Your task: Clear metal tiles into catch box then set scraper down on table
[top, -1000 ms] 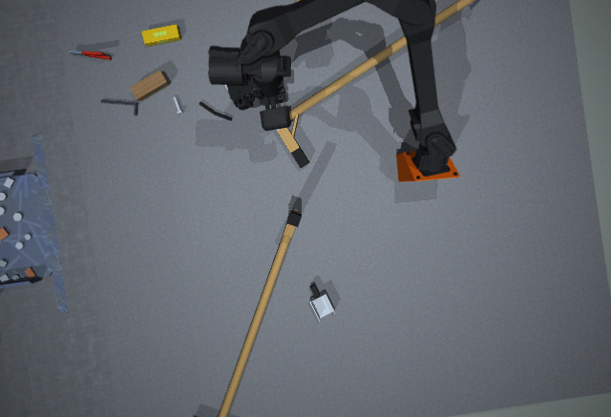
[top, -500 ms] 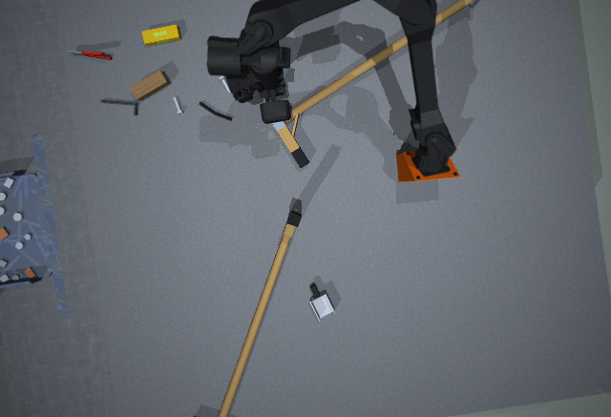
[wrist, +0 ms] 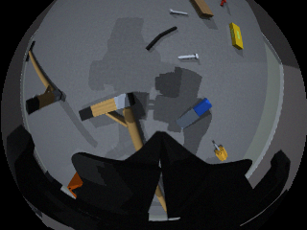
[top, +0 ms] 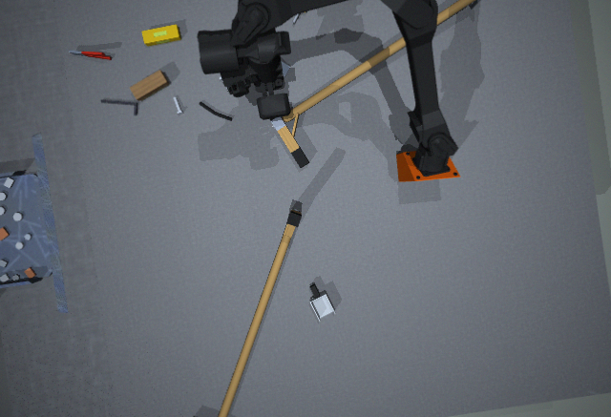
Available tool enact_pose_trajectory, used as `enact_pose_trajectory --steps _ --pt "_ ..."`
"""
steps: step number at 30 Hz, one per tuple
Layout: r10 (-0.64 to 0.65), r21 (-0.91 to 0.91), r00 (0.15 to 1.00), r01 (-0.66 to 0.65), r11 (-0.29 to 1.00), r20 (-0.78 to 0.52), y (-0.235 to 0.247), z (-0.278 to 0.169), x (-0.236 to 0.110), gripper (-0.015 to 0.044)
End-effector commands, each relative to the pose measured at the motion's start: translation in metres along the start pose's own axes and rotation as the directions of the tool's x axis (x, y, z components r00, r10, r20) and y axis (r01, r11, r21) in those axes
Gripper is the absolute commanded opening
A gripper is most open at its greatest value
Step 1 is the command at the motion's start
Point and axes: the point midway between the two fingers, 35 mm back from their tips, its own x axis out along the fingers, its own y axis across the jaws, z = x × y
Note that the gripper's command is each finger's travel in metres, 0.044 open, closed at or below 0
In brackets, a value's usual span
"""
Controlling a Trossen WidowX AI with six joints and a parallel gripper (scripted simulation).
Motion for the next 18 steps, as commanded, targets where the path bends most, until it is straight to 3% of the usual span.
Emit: enact_pose_trajectory --steps 1,6,18 --pt "-0.005 0.0 1.0 0.005 1.0 0.004 0.0 -0.001 -0.015 0.0" --pt "-0.008 -0.006 1.0 0.008 1.0 0.008 0.0 -0.003 -0.032 0.0" --pt "0.003 -0.066 0.999 -0.001 0.998 0.035 0.026 0.016 -0.031 0.0"
